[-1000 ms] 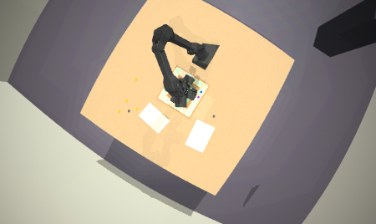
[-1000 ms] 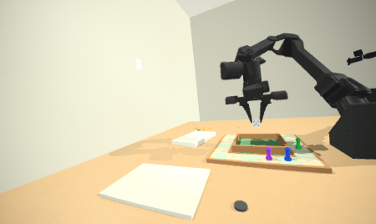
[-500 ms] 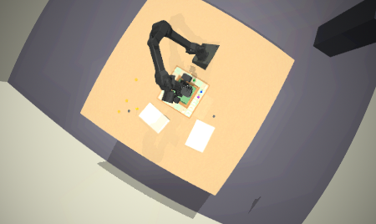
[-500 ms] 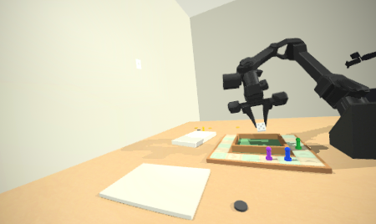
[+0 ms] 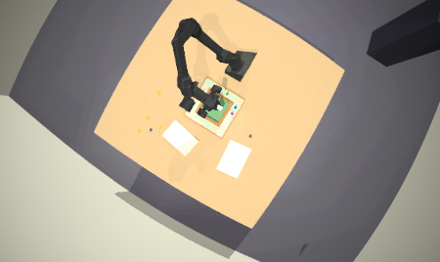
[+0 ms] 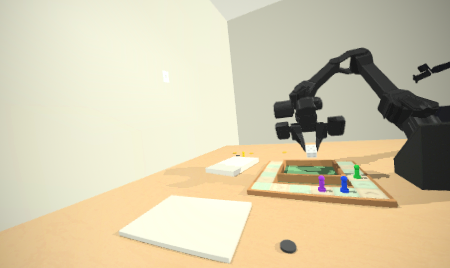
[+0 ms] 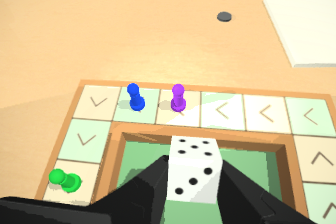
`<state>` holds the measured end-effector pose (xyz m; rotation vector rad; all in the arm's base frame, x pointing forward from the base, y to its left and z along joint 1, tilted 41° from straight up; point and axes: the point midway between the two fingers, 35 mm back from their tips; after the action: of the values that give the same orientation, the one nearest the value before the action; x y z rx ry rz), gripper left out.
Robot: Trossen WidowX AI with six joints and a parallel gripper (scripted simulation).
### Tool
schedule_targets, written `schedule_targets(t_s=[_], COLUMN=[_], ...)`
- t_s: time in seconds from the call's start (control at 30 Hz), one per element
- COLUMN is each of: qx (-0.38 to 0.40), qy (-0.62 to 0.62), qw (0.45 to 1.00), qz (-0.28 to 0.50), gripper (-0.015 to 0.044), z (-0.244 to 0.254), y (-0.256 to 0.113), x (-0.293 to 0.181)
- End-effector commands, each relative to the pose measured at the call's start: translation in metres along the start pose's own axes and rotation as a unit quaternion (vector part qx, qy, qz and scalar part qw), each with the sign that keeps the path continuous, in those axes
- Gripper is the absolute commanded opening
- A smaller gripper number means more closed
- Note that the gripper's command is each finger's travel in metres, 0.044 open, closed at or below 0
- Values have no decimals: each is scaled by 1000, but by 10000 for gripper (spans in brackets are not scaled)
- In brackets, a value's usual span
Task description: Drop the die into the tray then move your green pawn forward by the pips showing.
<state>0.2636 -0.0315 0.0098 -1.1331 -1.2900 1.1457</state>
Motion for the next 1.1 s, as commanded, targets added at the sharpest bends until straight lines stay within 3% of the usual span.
schedule_targets(t_s=[0.0,0.13,1.07], qx=[-12,-12,-10], qy=[-6,-6,-4], qw=[1000,1000,1000], qz=[-12,-12,-10], gripper=[0,0,0], z=[-4,-11,-8], y=[-16,-52,-50], x=[4,8,7])
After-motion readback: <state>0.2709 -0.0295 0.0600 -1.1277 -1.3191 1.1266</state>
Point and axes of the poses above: the point midway between the two fingers, 35 mm back from their tips, its own y axis out along the fingers, its own z axis across the jaws, x = y × z, and after that the axes turned 12 degrees about -y, right-handed
